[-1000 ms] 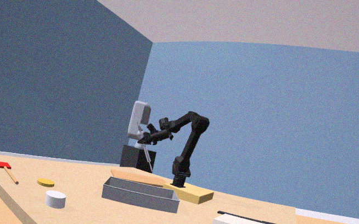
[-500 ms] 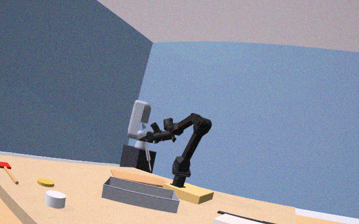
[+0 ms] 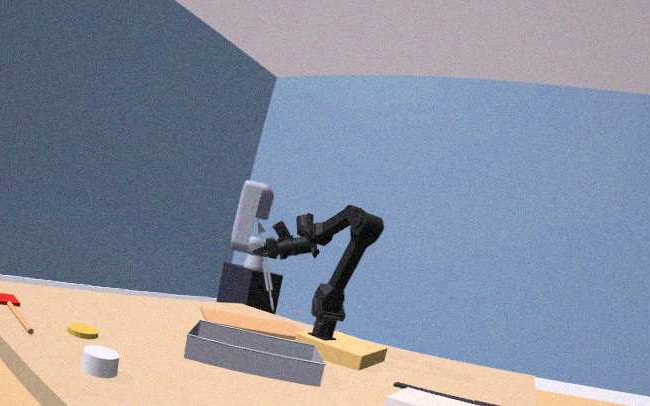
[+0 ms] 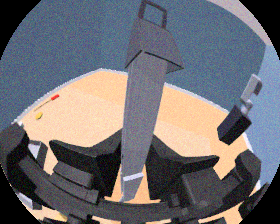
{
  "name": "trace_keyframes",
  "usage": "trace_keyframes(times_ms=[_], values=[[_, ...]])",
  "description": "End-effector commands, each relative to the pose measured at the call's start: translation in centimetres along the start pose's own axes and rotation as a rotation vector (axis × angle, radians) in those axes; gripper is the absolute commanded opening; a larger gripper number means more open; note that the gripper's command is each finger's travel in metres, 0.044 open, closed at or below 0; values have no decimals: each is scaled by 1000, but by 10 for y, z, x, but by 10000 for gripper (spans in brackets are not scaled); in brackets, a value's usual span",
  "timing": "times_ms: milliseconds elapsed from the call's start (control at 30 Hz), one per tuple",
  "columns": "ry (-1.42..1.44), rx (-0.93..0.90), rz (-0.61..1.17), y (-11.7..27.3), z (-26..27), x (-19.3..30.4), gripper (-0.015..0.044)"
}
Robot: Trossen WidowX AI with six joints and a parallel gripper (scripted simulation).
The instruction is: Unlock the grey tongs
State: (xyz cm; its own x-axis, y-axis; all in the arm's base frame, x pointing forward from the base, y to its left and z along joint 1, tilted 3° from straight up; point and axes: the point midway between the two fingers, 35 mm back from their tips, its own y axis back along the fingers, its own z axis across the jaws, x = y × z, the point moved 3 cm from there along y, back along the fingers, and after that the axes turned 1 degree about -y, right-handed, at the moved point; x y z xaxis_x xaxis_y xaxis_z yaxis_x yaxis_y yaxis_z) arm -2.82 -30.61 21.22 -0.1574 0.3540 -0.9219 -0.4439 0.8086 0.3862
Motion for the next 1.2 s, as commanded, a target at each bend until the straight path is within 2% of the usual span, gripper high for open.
trace_keyframes(times_ms=[0, 533, 1167], values=[[5, -4, -12, 1, 1, -3, -150], [-4, -2, 6, -1, 0, -2, -150], [-111, 20, 377, -44, -12, 15, -150]])
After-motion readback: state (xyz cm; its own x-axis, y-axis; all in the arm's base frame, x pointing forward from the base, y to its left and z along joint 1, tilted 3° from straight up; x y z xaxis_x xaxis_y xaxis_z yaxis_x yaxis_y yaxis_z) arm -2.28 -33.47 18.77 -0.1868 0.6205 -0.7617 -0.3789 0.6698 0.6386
